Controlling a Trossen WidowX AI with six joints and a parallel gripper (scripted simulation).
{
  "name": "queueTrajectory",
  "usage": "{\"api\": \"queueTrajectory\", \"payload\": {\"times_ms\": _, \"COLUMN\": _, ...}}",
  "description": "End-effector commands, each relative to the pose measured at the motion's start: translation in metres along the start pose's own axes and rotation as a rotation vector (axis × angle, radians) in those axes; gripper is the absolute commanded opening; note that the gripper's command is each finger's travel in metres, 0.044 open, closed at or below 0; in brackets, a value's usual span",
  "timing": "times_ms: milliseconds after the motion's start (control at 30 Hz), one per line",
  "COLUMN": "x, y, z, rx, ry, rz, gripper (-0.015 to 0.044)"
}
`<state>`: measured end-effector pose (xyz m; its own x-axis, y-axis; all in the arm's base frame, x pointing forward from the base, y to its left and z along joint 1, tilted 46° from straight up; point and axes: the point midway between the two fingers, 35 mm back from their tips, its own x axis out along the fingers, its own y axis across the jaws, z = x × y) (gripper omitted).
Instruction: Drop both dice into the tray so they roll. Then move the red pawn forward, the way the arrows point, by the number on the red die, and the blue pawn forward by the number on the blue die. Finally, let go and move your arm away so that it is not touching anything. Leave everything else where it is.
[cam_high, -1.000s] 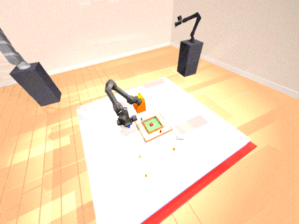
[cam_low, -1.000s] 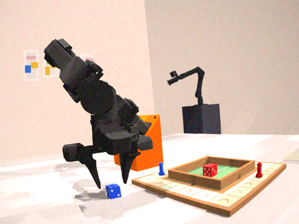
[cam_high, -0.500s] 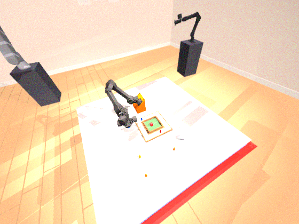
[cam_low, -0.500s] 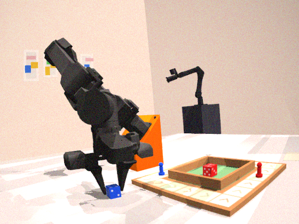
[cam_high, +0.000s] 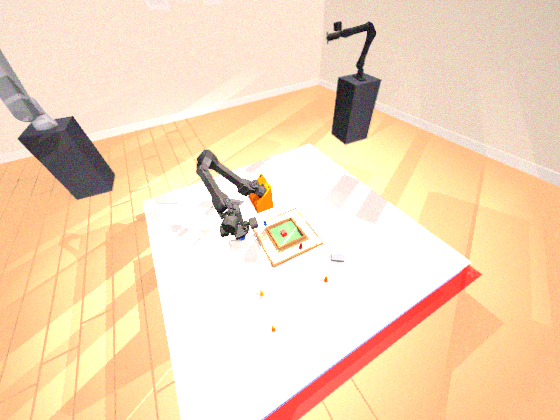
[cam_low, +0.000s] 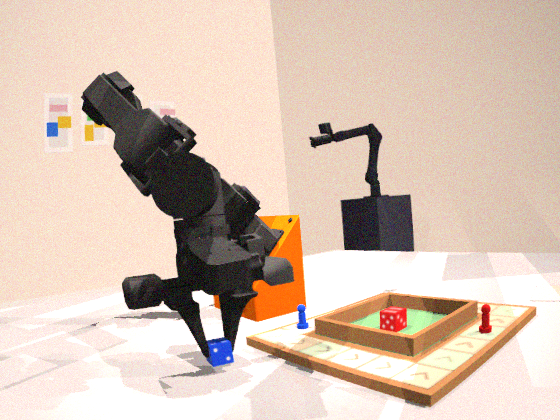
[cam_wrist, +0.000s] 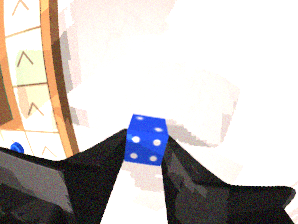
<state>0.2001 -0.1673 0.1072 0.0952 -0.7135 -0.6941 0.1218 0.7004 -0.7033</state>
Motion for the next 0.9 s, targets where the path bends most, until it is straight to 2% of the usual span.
{"api": "queueTrajectory", "payload": {"times_ms": 0, "x": -0.013, "y": 0.002, "z": 0.004, "rx": 0.007, "ry": -0.005, "rz": 0.010, "gripper": 0.0000}}
{"api": "queueTrajectory", "payload": {"times_ms": 667, "x": -0.104, "y": -0.003, "z": -0.009, "rx": -0.046, "ry": 0.031, "rz": -0.004, "gripper": 0.0000}}
{"api": "queueTrajectory", "payload": {"times_ms": 867, "x": -0.110, "y": -0.003, "z": -0.009, "rx": -0.073, "ry": 0.031, "rz": -0.008, "gripper": 0.0000}}
